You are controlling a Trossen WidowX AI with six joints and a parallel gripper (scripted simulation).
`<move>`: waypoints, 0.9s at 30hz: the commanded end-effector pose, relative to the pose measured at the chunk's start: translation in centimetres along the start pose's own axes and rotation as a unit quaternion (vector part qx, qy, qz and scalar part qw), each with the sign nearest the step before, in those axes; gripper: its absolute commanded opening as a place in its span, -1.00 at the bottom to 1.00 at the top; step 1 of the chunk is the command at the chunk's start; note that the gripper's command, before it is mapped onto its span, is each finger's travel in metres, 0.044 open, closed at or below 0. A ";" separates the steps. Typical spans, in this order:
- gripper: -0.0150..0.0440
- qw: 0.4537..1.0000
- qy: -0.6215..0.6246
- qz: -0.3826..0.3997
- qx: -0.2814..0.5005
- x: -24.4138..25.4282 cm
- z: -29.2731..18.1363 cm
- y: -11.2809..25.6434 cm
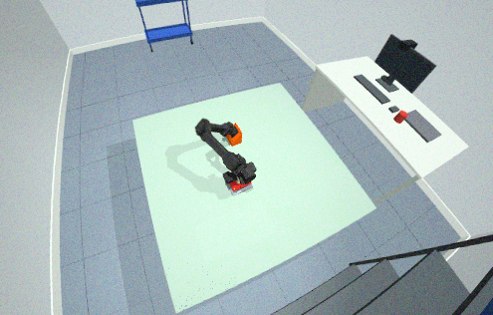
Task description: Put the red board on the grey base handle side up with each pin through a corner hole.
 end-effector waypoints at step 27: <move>1.00 1.000 0.000 0.001 0.000 0.1 0.0 4.0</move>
Point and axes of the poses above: the point midway between the two fingers, 35 mm back from their tips, its own y axis back along the fingers, its own x axis across the jaws, z = x × y, the point moved 1 cm from there along y, back along the fingers, and after that the axes turned 14 degrees about y, right-handed, at the moved point
